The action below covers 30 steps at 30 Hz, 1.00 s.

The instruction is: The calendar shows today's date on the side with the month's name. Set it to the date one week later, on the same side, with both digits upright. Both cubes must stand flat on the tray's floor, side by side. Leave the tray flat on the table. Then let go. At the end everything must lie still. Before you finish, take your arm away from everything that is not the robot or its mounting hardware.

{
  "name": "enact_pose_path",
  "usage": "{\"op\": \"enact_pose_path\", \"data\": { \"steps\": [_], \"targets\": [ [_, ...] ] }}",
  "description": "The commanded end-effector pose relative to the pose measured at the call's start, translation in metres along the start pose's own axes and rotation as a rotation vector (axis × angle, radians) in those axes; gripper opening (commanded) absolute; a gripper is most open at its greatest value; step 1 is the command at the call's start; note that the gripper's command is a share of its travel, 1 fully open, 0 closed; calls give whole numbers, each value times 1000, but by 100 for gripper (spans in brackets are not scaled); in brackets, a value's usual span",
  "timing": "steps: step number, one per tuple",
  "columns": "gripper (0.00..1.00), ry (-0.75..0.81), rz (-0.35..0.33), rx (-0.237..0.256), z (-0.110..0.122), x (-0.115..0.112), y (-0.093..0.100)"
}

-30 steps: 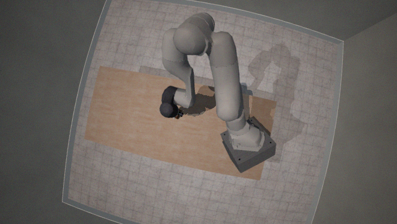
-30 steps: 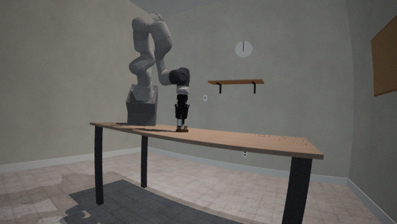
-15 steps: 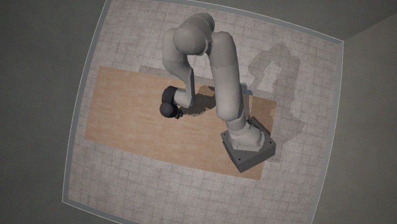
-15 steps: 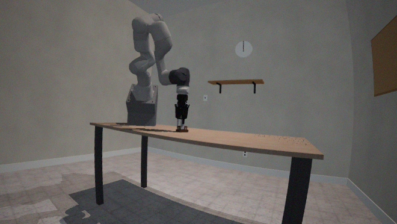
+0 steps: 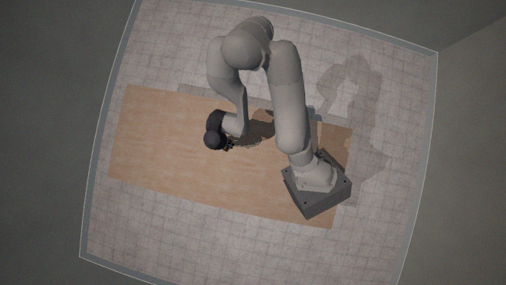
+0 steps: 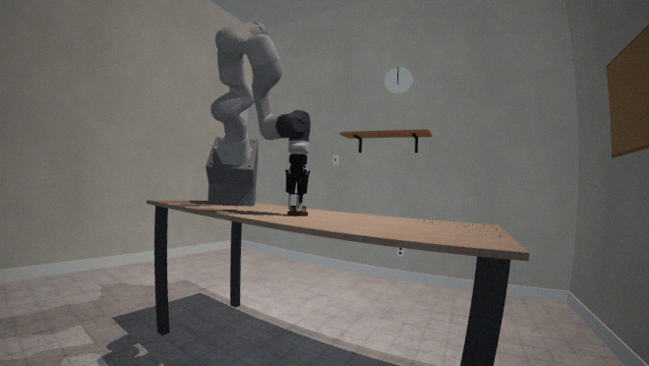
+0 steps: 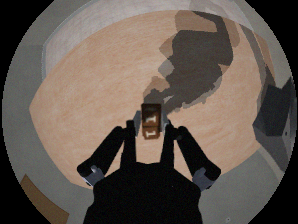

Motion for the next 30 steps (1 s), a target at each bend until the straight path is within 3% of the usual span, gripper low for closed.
{"op": "enact_pose_path", "data": {
  "steps": [1,14,28,30],
  "targets": [
    [29,-7,-1,-1,0,1,-1],
    [29,-7,-1,-1,0,1,4],
    [29,-7,-1,-1,0,1,70],
    [29,-7,-1,-1,0,1,70]
  ]
}}
Point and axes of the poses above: the point where the finger pads meet when closed, its own y axis back along the fingers, its own z axis across the jaws, x = y × z, the point moved 6 cm from there along y, back along the fingers, and after that the axes turned 12 degrees about y, right-handed, at the moved point
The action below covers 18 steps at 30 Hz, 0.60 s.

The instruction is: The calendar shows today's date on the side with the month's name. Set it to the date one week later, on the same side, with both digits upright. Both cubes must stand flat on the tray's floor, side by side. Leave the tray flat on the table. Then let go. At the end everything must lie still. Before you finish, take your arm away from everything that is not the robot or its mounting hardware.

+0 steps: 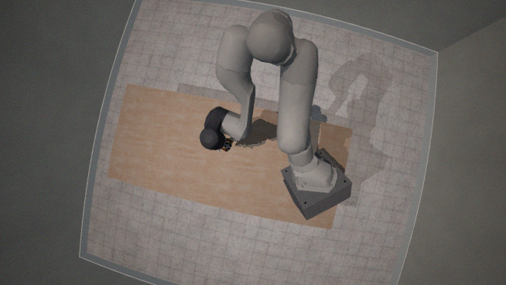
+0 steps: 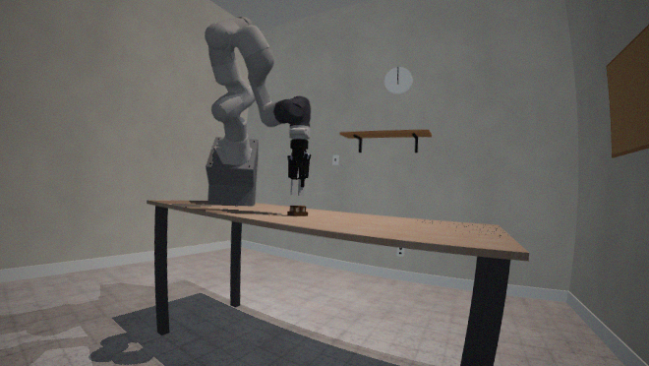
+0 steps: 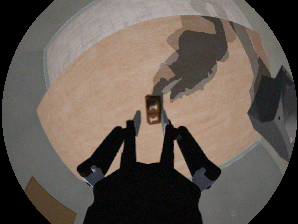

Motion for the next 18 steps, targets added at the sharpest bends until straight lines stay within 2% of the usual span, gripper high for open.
{"op": "enact_pose_path", "data": {
  "steps": [1,5,10,11,18],
  "targets": [
    [29,50,15,-22,3,3,10],
    [29,50,15,-22,2,3,22],
    [29,50,15,-22,2,3,25],
    [100,50,15,-22,2,3,25],
    [100,50,15,-22,2,3,25]
  ]
}}
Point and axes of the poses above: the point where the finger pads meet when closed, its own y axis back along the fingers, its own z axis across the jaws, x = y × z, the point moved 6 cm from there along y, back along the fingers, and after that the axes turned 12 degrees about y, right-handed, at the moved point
